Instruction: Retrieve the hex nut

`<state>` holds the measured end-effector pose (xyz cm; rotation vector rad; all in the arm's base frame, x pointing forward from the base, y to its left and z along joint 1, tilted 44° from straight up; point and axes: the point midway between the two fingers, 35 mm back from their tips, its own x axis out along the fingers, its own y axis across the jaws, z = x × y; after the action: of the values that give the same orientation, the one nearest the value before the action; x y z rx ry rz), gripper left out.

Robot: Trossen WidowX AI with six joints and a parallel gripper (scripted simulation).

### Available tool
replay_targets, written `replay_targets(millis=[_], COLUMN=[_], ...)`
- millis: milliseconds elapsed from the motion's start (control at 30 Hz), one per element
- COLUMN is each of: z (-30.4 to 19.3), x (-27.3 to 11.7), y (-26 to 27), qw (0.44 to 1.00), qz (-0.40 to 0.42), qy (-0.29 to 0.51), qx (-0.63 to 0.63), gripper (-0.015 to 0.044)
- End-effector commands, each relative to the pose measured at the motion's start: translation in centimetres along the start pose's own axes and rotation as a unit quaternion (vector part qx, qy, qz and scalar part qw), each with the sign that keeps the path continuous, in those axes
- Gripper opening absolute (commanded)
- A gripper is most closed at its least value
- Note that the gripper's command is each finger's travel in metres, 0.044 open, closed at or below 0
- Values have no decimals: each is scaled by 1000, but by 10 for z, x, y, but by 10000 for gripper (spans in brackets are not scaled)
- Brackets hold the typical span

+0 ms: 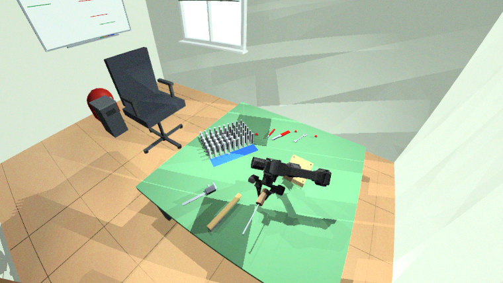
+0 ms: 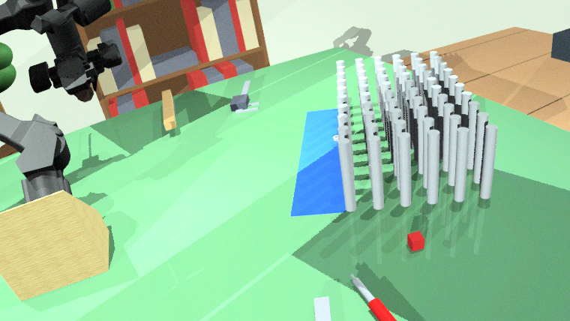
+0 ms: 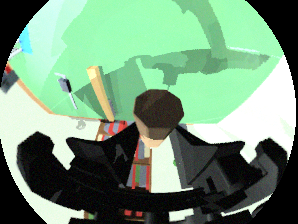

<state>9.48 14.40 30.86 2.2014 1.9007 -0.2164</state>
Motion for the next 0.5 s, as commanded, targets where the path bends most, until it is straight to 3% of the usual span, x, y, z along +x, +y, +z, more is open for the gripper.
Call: replay_targets(millis=[0,467], z=[2,8], x=[1,6], y=[1,4], qw=[1000,1000], qz=[-1,-6], qy=[-3,-12], qx=[1,-1], gripper=[0,0])
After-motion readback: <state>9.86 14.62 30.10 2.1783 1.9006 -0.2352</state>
